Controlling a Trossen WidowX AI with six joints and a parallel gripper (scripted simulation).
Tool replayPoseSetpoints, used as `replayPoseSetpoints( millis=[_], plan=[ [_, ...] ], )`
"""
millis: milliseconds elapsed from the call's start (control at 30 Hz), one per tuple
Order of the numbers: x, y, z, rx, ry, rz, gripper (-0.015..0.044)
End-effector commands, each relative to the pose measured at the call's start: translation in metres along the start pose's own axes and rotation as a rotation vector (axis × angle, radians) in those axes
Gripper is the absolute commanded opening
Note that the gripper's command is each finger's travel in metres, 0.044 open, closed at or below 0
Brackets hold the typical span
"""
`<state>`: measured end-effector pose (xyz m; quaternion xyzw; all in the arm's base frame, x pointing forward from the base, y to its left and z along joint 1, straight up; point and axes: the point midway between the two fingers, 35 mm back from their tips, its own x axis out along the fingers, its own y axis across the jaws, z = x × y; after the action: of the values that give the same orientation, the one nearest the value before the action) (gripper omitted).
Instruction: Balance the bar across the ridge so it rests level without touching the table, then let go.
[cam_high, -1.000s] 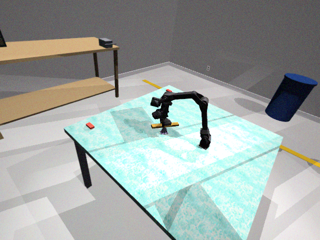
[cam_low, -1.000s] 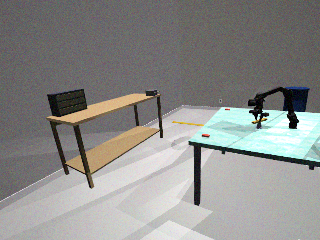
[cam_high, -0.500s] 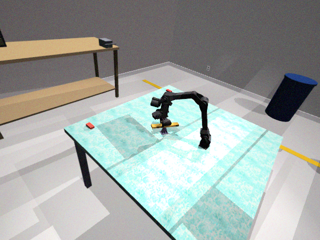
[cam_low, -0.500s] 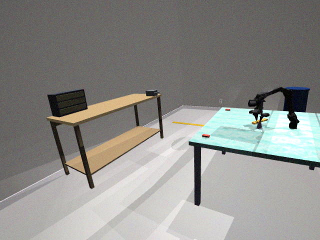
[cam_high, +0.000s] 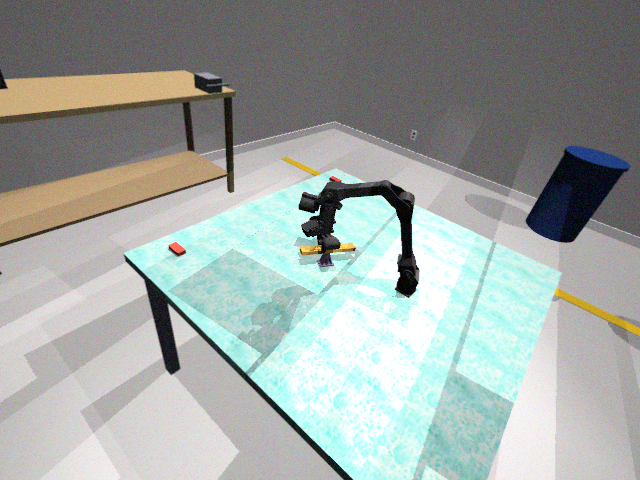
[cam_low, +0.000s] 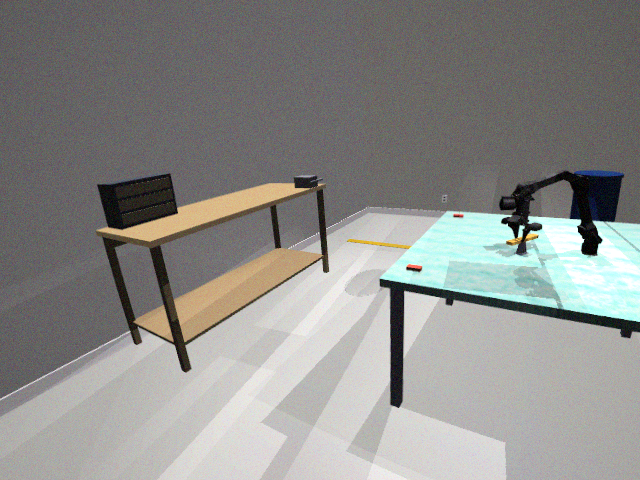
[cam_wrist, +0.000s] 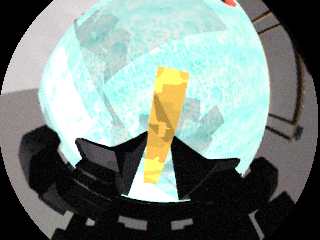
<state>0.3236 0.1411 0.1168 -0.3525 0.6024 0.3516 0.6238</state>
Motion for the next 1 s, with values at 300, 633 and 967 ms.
replayPoseSetpoints(
  millis=[300, 633, 967],
  plan=[
    [0.0013, -0.0004, -0.0003, 0.001, 0.001, -0.002, 0.0000],
    [0.0021, -0.0003, -0.0004, 0.001, 0.001, -0.002, 0.0000],
    [0.0030, -0.0003, -0.0004, 0.001, 0.001, -0.002, 0.0000]
  ],
)
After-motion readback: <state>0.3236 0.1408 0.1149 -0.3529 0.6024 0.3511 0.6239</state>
